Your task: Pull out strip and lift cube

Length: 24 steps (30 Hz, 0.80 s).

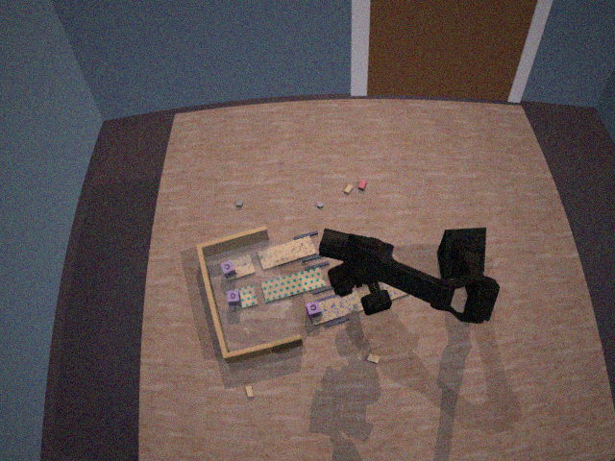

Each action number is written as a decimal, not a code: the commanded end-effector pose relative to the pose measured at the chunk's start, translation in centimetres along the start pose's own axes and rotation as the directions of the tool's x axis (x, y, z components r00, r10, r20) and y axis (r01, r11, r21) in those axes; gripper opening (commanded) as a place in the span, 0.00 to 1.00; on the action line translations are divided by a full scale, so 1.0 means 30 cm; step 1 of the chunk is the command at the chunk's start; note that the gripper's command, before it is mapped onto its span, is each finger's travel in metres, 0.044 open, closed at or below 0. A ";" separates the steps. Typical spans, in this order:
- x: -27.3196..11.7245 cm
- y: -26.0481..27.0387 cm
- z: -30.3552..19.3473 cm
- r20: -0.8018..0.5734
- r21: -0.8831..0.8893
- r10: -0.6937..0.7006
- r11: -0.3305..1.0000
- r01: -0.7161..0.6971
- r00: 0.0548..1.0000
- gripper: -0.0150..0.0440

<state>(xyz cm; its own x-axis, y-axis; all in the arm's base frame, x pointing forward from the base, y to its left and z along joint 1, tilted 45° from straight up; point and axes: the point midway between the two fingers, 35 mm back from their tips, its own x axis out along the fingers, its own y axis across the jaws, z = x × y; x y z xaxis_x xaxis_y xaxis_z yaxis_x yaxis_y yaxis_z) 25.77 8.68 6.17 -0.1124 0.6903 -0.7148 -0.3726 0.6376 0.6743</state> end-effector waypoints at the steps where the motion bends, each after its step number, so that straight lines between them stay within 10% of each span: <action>1: -0.006 0.001 0.050 0.005 0.000 0.004 1.000 -0.004 1.000 1.00; 24: -0.042 0.002 0.338 0.009 -0.004 0.004 1.000 -0.004 1.000 1.00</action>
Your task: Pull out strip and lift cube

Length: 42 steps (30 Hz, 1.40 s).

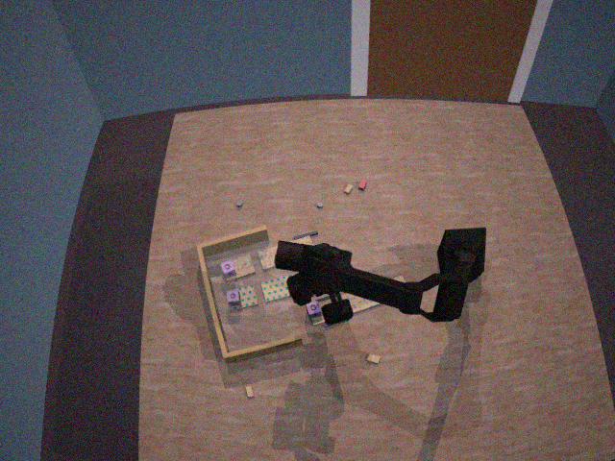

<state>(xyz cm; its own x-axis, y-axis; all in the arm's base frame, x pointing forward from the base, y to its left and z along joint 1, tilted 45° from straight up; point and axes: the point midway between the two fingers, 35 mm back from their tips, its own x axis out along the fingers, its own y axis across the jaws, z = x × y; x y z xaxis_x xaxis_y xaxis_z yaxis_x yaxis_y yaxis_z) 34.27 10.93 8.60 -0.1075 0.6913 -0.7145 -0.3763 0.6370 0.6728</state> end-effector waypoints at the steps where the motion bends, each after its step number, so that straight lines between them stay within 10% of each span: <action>1: -0.006 0.006 0.050 0.004 -0.001 0.005 1.000 -0.005 1.000 1.00; 7: -0.014 0.013 0.119 0.005 -0.002 0.005 1.000 -0.005 1.000 1.00; 15: 0.020 0.012 0.121 0.005 -0.002 0.005 1.000 -0.005 1.000 0.68; 42: 0.165 0.016 0.124 0.006 -0.002 0.007 1.000 -0.007 1.000 0.68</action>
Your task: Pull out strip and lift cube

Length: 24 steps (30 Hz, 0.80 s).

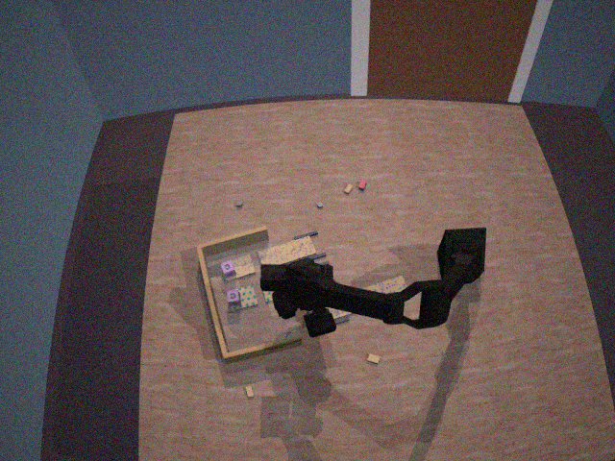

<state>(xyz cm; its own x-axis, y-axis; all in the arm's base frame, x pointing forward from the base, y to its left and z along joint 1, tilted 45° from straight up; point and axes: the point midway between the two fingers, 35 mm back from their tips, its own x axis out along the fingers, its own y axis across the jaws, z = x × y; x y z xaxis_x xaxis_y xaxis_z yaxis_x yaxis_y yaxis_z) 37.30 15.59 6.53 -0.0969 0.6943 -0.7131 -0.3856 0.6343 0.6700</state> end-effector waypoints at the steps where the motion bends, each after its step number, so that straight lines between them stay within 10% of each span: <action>1: 0.022 0.002 -0.009 -0.005 0.008 0.009 1.000 -0.009 1.000 0.68; 24: -0.055 -0.006 -0.092 -0.006 0.005 0.001 1.000 -0.001 1.000 0.25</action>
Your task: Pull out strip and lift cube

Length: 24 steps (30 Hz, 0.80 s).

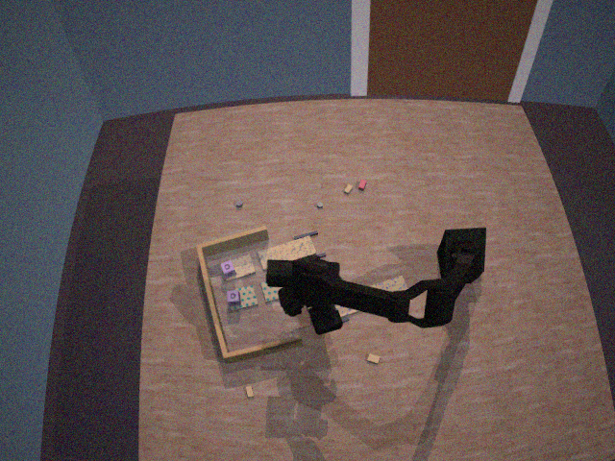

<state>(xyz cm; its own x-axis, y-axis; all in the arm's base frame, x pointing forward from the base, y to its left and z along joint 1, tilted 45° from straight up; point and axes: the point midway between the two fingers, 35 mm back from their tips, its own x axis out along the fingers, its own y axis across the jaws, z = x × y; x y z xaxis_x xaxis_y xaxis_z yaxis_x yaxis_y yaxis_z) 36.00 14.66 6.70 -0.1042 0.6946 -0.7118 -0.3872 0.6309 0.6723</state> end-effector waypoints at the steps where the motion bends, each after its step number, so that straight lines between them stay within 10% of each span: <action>1: -0.045 -0.007 -0.060 0.000 0.008 -0.002 1.000 0.002 1.000 0.25; 24: -0.103 -0.006 -0.301 -0.004 0.015 0.003 1.000 -0.002 1.000 0.25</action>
<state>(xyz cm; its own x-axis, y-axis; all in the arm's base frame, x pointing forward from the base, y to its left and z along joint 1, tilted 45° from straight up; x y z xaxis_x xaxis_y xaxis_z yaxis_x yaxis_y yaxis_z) 28.70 9.49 7.17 -0.1084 0.6985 -0.7073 -0.3697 0.6322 0.6809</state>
